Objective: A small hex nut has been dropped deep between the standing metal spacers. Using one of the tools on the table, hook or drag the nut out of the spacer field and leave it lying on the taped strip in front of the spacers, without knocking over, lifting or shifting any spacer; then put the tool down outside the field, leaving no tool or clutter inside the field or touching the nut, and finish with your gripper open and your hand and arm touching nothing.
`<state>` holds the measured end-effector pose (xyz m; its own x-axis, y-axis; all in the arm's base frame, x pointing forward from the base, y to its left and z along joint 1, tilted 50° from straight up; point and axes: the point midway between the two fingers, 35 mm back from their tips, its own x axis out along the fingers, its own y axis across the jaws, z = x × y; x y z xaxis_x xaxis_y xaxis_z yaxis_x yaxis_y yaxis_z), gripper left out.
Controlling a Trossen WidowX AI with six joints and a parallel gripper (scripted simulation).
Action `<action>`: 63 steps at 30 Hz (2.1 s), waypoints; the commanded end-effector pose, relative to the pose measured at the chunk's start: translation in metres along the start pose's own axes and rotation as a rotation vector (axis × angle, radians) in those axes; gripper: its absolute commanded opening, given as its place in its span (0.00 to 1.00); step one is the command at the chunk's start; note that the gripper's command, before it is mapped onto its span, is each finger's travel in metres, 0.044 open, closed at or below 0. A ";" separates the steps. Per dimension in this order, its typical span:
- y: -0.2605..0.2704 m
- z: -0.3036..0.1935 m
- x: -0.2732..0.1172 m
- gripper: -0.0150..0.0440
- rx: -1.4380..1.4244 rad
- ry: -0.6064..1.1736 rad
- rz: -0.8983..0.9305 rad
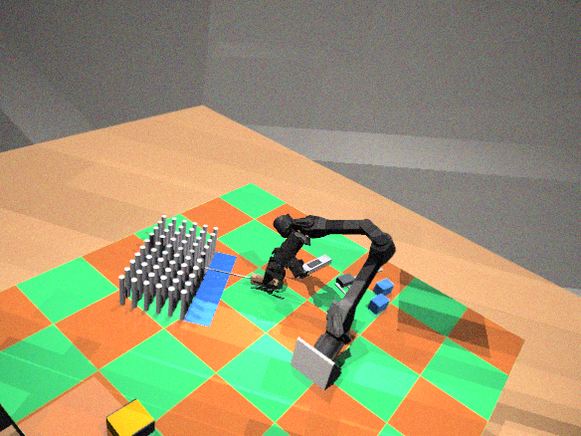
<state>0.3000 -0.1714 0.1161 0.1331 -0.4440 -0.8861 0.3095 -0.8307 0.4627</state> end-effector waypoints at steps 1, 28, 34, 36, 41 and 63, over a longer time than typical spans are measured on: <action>0.002 -0.005 0.000 0.25 0.003 0.007 0.005; 0.002 -0.022 0.007 0.25 0.004 0.008 0.006; 0.002 -0.026 0.009 0.25 0.004 0.009 0.006; 0.002 -0.027 0.009 0.25 0.004 0.009 0.006; 0.002 -0.030 0.011 0.25 0.004 0.009 0.006; 0.002 -0.044 0.017 0.25 0.004 0.010 0.006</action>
<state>0.3402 -0.1666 0.0999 0.1346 -0.4437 -0.8860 0.3083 -0.8311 0.4630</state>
